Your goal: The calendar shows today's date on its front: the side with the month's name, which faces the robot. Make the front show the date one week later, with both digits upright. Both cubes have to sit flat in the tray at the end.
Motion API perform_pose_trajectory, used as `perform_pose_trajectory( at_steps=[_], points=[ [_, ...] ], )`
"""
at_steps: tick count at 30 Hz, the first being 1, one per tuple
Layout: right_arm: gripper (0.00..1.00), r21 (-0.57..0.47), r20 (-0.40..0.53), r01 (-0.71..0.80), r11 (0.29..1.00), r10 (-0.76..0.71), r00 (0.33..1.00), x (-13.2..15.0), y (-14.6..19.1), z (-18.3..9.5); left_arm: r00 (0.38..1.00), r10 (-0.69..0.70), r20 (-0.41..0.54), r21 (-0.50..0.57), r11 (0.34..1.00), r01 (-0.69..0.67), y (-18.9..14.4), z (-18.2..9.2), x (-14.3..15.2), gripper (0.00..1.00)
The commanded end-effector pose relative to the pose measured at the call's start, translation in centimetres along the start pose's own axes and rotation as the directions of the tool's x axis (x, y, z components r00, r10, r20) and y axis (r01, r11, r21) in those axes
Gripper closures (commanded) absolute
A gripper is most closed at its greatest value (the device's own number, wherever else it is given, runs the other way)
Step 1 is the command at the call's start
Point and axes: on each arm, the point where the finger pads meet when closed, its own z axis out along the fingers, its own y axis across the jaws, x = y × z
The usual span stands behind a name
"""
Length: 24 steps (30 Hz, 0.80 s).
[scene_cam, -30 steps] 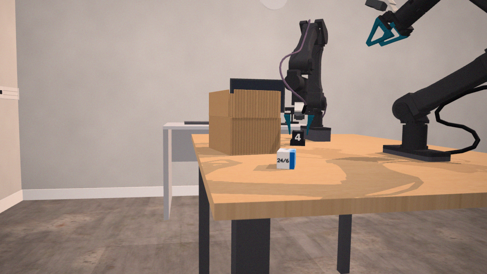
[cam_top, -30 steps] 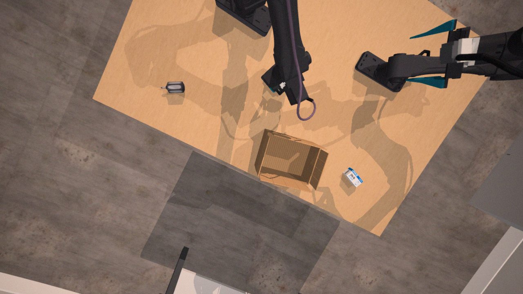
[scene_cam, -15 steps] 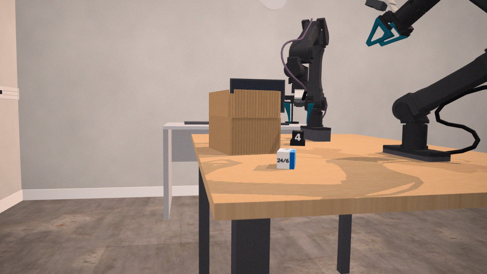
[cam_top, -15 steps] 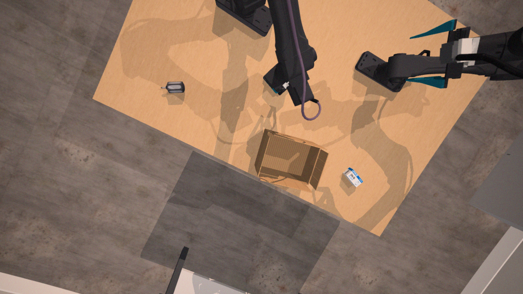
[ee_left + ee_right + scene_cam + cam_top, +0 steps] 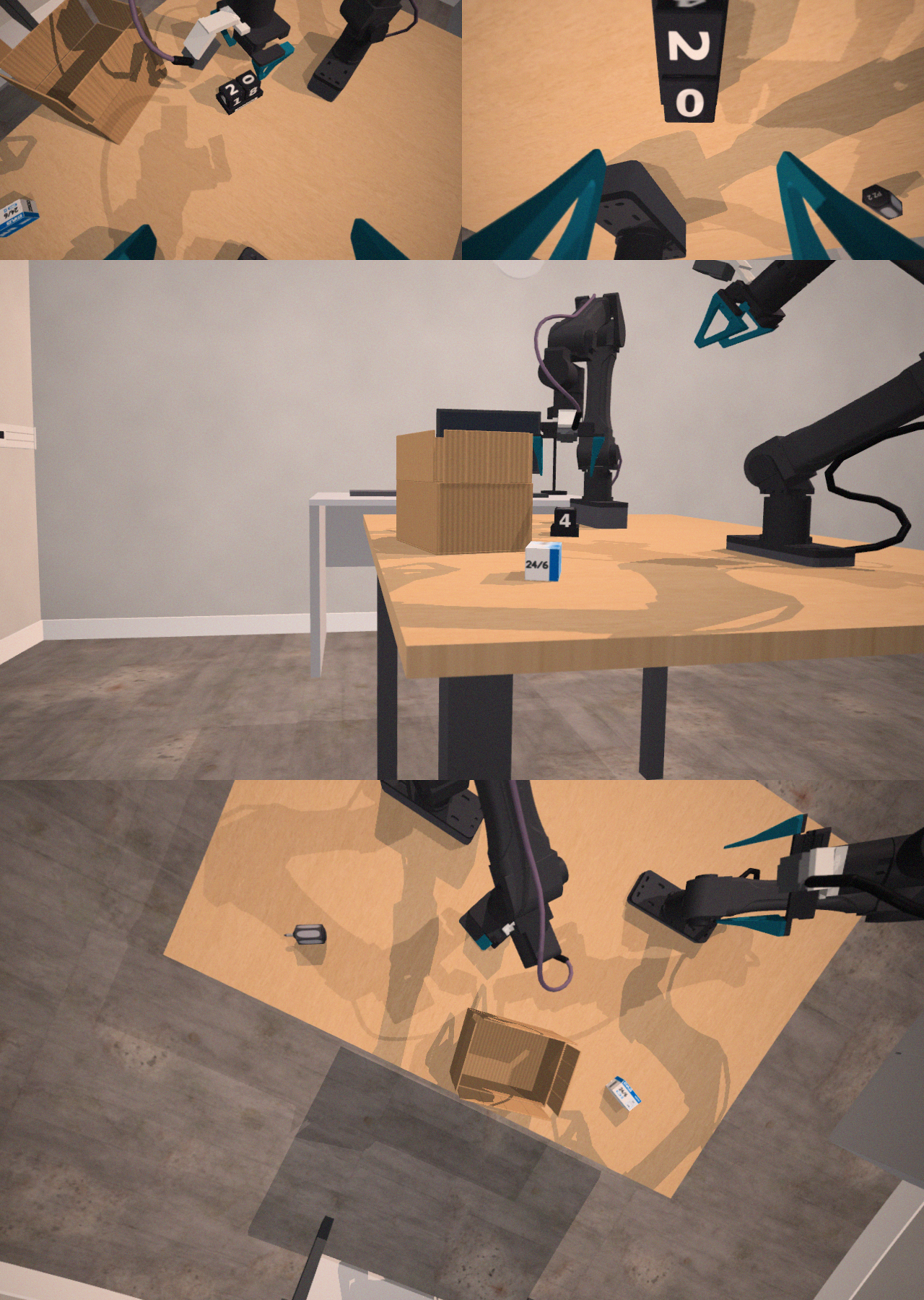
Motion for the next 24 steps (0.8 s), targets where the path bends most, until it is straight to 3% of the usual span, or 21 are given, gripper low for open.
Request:
perform_pose_trajectory(
  at_steps=[1,5,7,14,19,24],
  points=[
    [0.00,-0.003,0.092,-0.041,0.999,0.041,0.995,-1.0,-0.1,-0.1,1.000,0.000,-0.006,0.000,1.000,0.000,0.0,-0.3,-0.2,0.00],
    [0.00,0.002,0.263,-0.104,0.995,0.100,0.960,-1.8,-0.2,-0.6,1.000,0.000,-0.006,0.000,1.000,0.000,0.0,-0.3,-0.2,0.00],
    [0.00,0.002,0.263,-0.104,0.995,0.100,0.960,-1.8,-0.2,-0.6,1.000,0.000,-0.006,0.000,1.000,0.000,0.0,-0.3,-0.2,0.00],
    [0.00,-0.001,0.510,-0.207,0.978,0.178,0.841,-1.0,-0.1,-1.1,1.000,0.000,-0.006,0.000,1.000,0.000,0.0,-0.3,-0.2,0.00],
    [0.00,-0.011,0.622,-0.256,0.967,0.207,0.755,-0.3,0.1,-1.0,1.000,0.000,-0.006,0.000,1.000,0.000,0.0,-0.3,-0.2,0.00],
    [0.00,-0.017,0.656,-0.269,0.963,0.214,0.724,0.0,0.2,-0.9,1.000,0.000,-0.006,0.000,1.000,0.000,0.0,-0.3,-0.2,0.00]
  ],
)
